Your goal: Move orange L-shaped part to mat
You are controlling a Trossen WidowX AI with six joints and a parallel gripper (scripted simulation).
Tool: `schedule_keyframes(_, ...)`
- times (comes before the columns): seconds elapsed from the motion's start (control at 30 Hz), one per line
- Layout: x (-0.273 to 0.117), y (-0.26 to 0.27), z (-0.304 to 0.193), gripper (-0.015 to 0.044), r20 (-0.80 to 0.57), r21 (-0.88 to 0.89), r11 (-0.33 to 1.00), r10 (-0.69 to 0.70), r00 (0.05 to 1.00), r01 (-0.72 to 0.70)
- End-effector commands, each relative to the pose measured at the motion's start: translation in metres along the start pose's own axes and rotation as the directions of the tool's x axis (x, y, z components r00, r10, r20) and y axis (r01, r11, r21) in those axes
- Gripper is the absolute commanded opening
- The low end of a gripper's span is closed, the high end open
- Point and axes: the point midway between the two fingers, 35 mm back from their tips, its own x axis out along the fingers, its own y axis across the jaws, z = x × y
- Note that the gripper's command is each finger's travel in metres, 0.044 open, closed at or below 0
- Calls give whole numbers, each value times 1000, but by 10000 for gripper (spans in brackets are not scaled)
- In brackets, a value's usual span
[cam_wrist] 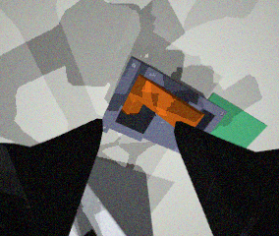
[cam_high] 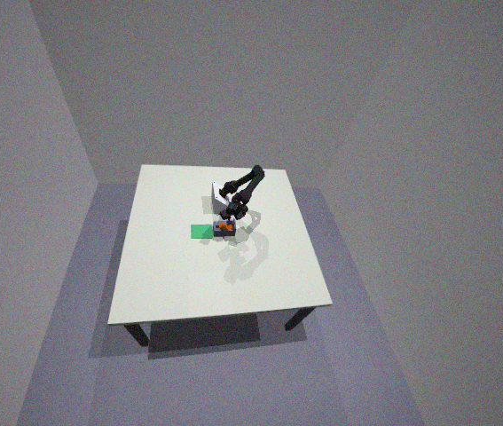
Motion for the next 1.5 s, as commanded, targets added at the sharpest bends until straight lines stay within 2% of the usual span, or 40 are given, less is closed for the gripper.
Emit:
schedule_keyframes(0.0,-2,-23,-4,280,1,-379,925,-7,1000,7)
schedule_keyframes(0.1,-3,-36,-7,280,1,-610,792,-9,1000,8)
schedule_keyframes(0.2,-3,-48,-12,280,2,-798,602,-10,1000,7)
schedule_keyframes(0.27,-4,-55,-15,280,2,-878,478,-10,1000,6)
schedule_keyframes(0.33,-4,-58,-16,280,2,-908,419,-10,1000,6)
schedule_keyframes(0.8,-2,-59,-16,280,2,-912,410,-10,1000,6)
schedule_keyframes(1.03,26,-59,-16,280,3,-912,410,-9,1000,6)
schedule_keyframes(1.47,41,-59,-15,280,3,-912,410,-9,1000,7)
